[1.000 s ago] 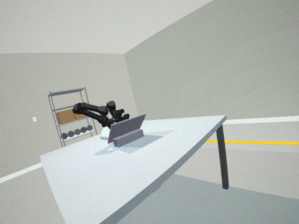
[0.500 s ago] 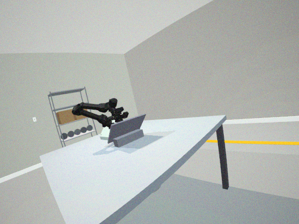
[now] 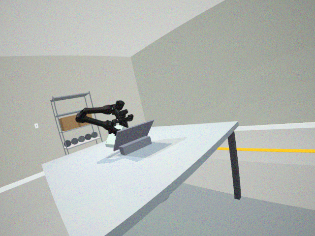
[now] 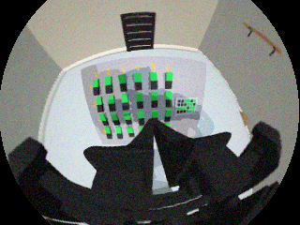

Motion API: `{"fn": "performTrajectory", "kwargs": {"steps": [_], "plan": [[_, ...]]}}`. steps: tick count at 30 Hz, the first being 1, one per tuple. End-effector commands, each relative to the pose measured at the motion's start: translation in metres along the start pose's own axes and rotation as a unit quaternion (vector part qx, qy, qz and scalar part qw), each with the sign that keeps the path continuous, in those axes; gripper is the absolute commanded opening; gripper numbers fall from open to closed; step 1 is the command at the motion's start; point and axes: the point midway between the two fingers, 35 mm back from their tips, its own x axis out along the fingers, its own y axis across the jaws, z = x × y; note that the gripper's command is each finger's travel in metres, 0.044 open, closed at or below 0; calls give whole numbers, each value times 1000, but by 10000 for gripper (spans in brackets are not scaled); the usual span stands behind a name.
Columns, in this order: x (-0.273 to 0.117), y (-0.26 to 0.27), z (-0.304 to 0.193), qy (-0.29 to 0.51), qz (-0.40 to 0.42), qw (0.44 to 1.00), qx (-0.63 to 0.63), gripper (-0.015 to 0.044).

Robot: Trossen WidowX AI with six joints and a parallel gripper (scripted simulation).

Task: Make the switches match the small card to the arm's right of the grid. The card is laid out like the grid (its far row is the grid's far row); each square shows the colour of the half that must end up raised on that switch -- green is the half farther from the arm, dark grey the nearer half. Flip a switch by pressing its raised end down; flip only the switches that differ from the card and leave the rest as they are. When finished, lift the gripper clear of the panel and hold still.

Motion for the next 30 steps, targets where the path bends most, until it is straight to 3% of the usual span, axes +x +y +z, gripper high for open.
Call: {"fn": "performTrajectory", "kwargs": {"steps": [1,6,11,17,30], "plan": [[0,29,-28,5,1,1000,-11,0],[0,50,-58,1,-3,1000,-11,0],[1,50,-58,2,-3,1000,-11,0],[34,49,-57,13,-4,1000,-11,0],[35,49,-57,13,-5,1000,-11,0]]}}
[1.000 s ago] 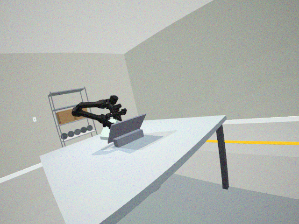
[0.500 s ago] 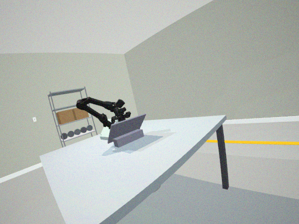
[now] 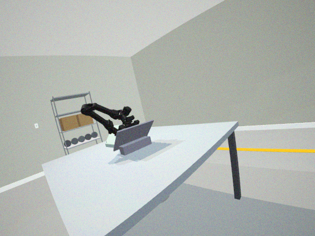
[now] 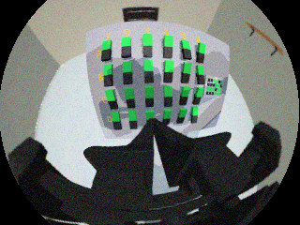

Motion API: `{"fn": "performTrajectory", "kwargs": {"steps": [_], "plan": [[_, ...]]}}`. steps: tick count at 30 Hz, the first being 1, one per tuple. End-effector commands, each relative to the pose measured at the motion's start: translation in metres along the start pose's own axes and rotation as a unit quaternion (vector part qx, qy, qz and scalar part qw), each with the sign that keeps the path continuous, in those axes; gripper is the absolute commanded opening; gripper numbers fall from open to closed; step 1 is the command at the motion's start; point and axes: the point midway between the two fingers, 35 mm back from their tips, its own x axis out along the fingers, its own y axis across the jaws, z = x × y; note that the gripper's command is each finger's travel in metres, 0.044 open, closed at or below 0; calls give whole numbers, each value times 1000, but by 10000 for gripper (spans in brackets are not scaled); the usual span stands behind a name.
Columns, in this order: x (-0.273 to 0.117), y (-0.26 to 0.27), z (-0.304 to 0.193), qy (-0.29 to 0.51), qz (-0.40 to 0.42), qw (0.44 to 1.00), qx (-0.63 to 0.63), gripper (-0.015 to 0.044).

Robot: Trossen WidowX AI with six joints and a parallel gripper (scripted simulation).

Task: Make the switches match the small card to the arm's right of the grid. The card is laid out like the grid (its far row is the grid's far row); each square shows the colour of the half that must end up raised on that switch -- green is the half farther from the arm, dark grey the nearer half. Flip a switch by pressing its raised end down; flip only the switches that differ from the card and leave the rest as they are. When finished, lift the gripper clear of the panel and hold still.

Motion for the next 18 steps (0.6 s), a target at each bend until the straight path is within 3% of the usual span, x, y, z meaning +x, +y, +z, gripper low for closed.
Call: {"fn": "performTrajectory", "kwargs": {"steps": [1,18], "plan": [[1,0,-5,4,1,1000,-8,0],[17,0,-4,4,0,1000,-8,0]]}}
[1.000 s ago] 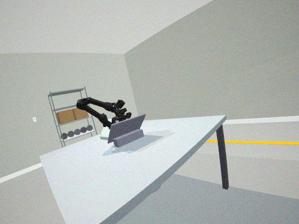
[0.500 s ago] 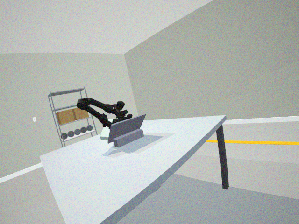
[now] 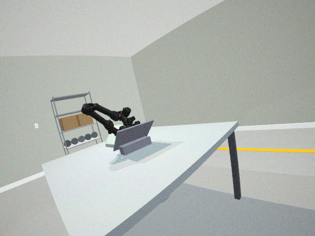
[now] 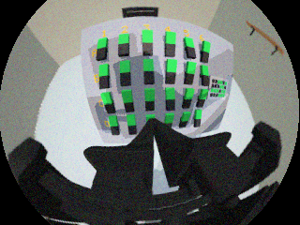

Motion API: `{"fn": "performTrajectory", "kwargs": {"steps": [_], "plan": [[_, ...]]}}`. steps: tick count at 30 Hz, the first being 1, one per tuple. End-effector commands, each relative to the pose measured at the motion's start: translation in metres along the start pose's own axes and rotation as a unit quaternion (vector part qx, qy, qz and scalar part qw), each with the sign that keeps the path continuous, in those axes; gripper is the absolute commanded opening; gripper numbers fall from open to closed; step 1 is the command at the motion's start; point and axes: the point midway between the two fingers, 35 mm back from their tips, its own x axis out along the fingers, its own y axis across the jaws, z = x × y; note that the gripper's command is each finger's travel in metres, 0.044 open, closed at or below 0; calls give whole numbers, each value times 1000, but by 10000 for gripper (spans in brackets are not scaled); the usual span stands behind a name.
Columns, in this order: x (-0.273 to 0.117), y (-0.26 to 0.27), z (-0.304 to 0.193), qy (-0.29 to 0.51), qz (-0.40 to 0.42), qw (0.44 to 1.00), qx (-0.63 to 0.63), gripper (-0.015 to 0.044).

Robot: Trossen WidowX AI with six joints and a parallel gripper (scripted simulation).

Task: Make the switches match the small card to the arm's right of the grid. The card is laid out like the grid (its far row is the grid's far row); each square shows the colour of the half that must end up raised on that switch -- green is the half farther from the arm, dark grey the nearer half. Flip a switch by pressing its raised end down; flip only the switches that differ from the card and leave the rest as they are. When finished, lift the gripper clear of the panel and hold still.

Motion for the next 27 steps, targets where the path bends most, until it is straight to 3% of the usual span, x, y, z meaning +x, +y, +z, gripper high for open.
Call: {"fn": "performTrajectory", "kwargs": {"steps": [1,27], "plan": [[6,0,-6,6,1,1000,-10,0],[13,0,-6,6,1,1000,-10,0]]}}
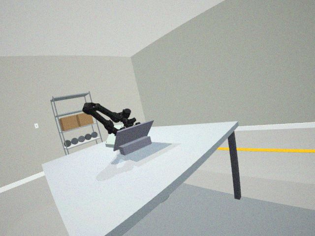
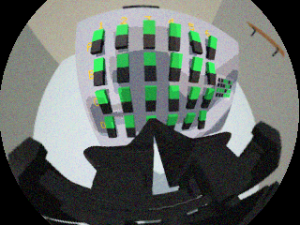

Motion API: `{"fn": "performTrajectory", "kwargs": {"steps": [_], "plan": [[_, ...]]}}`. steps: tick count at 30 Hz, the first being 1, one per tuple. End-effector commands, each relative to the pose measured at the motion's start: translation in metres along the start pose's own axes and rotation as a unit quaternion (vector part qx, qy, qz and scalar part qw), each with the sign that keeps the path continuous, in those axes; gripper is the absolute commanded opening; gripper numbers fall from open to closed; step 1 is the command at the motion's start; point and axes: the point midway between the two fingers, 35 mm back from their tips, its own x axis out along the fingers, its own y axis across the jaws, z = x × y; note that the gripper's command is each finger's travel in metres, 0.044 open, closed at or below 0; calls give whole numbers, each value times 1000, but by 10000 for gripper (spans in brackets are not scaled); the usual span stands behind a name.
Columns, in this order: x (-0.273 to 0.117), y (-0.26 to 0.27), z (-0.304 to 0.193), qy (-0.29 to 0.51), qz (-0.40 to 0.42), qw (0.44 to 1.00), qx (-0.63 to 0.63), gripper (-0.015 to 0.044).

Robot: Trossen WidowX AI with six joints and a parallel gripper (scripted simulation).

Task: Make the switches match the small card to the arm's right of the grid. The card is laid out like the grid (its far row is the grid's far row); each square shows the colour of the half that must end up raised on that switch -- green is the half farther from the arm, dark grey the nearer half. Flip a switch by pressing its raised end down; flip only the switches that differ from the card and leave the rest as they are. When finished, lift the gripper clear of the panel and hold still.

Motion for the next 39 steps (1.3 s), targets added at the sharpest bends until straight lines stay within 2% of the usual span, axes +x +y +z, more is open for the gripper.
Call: {"fn": "performTrajectory", "kwargs": {"steps": [1,39], "plan": [[0,1,-2,2,3,1000,-5,0],[4,0,-2,2,2,1000,-5,0]]}}
